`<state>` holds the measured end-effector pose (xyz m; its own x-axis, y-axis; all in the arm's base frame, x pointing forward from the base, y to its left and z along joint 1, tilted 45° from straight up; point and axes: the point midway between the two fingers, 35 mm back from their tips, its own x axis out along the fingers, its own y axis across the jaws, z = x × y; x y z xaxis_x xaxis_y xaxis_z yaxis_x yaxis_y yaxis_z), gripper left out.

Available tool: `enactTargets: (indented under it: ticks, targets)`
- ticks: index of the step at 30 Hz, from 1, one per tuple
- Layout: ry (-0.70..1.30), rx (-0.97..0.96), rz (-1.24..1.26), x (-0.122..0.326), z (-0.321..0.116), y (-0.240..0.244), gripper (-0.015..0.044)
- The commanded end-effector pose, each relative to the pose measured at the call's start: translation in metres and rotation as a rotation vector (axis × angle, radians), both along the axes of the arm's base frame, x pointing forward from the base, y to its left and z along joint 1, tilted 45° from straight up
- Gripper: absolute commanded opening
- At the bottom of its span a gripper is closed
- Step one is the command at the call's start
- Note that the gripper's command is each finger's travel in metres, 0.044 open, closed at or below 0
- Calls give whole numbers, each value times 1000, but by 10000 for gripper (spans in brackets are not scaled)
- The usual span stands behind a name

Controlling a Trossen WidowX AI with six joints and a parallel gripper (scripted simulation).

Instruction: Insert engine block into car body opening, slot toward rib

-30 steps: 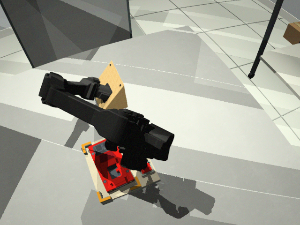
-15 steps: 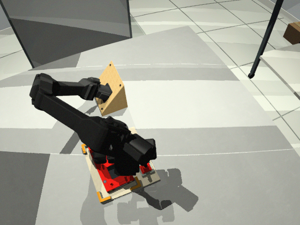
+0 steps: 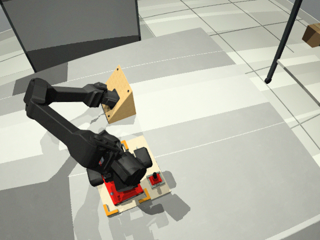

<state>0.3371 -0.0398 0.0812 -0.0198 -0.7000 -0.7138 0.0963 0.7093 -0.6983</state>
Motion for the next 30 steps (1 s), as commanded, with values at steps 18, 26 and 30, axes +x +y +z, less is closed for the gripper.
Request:
enactTargets:
  ticks: [18, 26, 30]
  targets:
    - [112, -8, 110, -7, 7, -16, 159]
    - [112, -8, 110, -7, 7, -16, 159]
    - [102, -8, 100, -7, 7, -16, 159]
